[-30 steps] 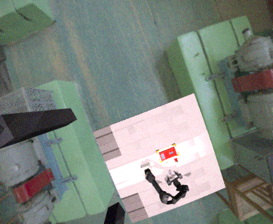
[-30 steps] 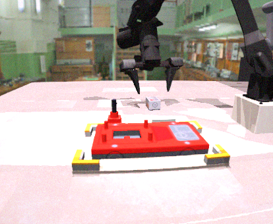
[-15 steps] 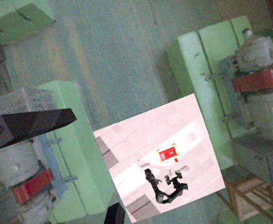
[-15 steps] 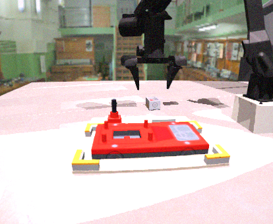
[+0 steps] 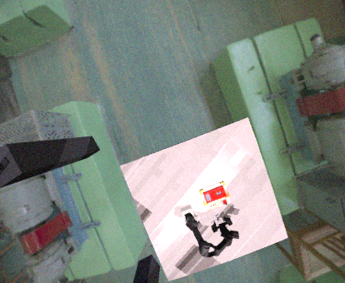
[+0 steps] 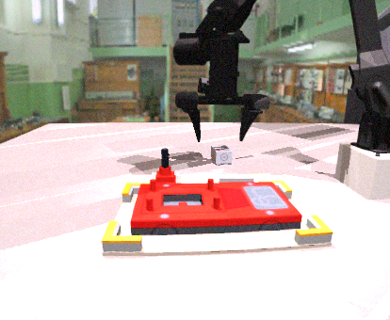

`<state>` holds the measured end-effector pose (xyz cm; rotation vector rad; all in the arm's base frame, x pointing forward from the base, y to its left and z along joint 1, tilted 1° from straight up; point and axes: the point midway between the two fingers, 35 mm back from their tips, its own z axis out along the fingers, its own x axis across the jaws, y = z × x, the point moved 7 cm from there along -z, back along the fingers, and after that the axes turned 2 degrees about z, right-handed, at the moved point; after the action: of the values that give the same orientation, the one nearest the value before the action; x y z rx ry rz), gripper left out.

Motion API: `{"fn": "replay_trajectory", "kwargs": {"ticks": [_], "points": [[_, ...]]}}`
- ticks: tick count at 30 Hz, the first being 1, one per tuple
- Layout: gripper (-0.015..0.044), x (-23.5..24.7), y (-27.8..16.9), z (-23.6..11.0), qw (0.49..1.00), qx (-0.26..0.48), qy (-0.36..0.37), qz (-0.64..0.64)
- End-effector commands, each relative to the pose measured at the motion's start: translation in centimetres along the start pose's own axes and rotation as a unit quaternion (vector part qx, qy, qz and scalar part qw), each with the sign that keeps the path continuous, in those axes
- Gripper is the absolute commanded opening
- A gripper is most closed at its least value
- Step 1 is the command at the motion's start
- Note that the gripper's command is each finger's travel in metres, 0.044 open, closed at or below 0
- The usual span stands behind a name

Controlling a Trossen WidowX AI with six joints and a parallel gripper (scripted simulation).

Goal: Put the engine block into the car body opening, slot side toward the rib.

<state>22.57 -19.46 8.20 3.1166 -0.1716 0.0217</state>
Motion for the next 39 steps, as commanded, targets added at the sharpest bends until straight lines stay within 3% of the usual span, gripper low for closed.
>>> {"fn": "replay_trajectory", "kwargs": {"ticks": [1,12,24,31,34,39], "points": [[0.044,-0.2,0.0,1.1,1.0,0.002,-0.007,0.003],[0.044,-0.2,-0.1,2.6,1.0,0.002,-0.007,0.003],[0.0125,-0.2,-0.1,2.6,1.0,0.002,-0.007,0.003],[0.0078,-0.2,-0.1,2.6,1.0,0.002,-0.007,0.003],[0.0,-0.2,0.0,2.4,1.0,0.002,-0.007,0.003],[0.0,0.1,0.1,1.0,1.0,0.002,-0.007,0.003]]}}
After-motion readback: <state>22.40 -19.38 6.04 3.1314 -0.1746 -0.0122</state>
